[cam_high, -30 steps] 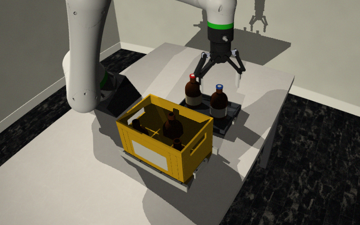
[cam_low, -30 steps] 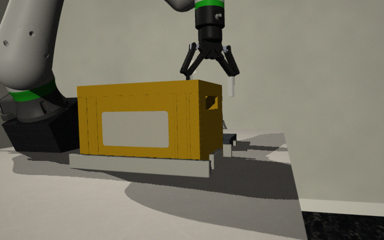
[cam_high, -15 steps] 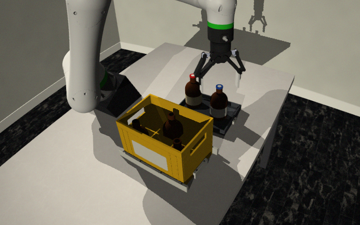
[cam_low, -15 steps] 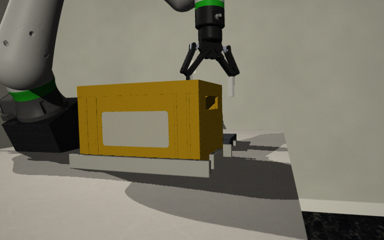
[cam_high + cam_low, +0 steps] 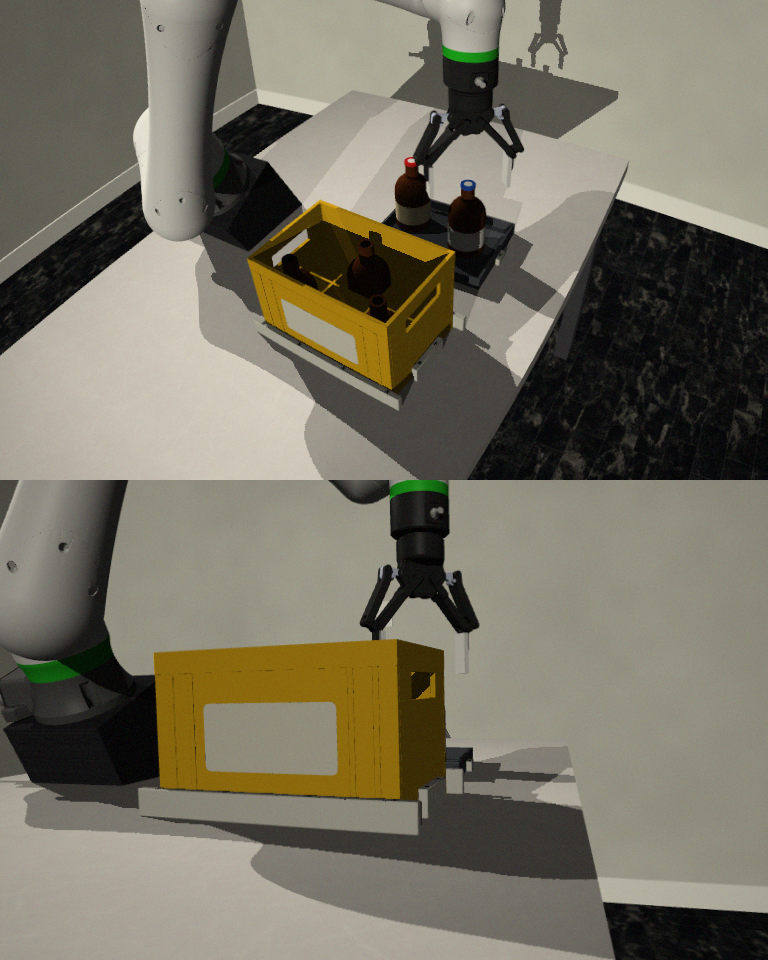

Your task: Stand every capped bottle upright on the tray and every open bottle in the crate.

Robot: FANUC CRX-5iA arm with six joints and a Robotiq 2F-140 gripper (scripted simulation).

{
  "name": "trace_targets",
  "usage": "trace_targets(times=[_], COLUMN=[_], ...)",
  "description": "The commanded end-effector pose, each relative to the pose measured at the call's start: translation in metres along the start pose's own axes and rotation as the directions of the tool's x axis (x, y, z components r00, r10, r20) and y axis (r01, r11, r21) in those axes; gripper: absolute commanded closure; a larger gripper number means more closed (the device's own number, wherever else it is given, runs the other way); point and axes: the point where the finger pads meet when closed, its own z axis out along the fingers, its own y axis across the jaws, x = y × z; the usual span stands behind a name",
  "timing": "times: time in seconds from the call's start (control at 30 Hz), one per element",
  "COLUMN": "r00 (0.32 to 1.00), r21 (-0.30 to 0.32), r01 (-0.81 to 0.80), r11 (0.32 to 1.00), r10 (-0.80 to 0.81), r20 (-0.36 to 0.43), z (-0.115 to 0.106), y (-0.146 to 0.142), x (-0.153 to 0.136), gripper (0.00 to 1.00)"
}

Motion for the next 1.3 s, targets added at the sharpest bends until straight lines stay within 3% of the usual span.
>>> trace_targets(times=[0.0,0.67,1.17,1.27], r00=[1.0,1.0,1.0,1.0], r21=[0.0,0.0,0.0,-0.001], r01=[0.0,0.0,0.0,0.0], r11=[1.0,1.0,1.0,1.0], r10=[0.0,0.0,0.0,0.0], r20=[0.0,0.0,0.0,0.0], z=[0.0,0.0,-0.05,-0.051], y=[0.0,0.0,0.0,0.0], x=[0.0,0.0,0.0,0.0], gripper=[0.0,0.0,0.0,0.0])
